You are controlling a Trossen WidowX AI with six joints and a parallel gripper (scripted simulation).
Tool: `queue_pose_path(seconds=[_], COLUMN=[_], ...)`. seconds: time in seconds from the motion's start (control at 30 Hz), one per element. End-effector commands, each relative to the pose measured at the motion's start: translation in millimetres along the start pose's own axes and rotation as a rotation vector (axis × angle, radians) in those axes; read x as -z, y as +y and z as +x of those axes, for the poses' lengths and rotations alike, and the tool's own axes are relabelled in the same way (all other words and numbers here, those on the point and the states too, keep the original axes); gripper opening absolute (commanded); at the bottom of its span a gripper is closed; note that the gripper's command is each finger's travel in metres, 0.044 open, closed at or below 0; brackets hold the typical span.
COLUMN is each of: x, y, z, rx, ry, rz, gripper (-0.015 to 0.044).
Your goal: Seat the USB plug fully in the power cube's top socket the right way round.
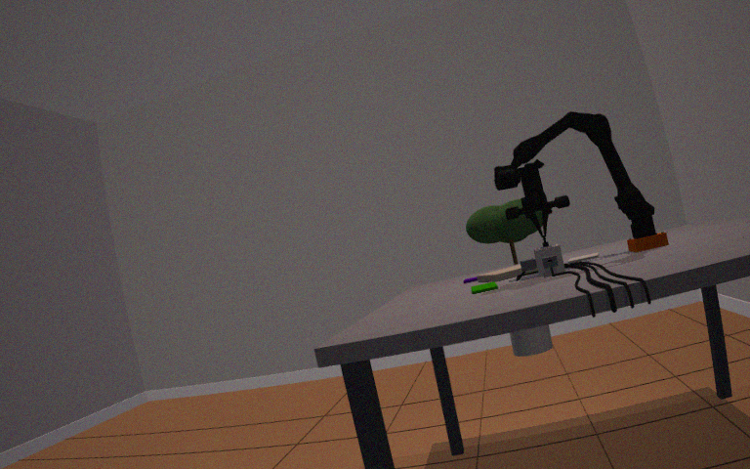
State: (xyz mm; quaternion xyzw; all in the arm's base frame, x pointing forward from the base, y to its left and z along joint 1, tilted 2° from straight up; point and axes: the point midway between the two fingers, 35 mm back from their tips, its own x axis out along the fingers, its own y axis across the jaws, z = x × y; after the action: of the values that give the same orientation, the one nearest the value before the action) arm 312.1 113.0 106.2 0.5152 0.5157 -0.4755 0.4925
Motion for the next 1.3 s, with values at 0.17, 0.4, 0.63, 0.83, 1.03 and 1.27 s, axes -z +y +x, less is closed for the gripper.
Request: queue_pose_path(seconds=[0.17, 0.4, 0.63, 0.83, 1.03, 1.27], x=[0.1, 0.1, 0.0, -0.1, -0.1, -0.1], y=[-0.1, -0.1, -0.1, -0.1, -0.1, -0.1], z=[2.2, 3.1, 3.9, 4.6, 4.9, 4.9], rx=[0.001, 0.001, 0.001, 0.001, 0.001, 0.001], ry=[0.002, 0.002, 0.002, 0.002, 0.002, 0.002], rz=[-0.004, -0.004, -0.004, -0.004, -0.004, -0.004], gripper=[0.0000, 0.0000, 0.0000, 0.0000, 0.0000, 0.0000])
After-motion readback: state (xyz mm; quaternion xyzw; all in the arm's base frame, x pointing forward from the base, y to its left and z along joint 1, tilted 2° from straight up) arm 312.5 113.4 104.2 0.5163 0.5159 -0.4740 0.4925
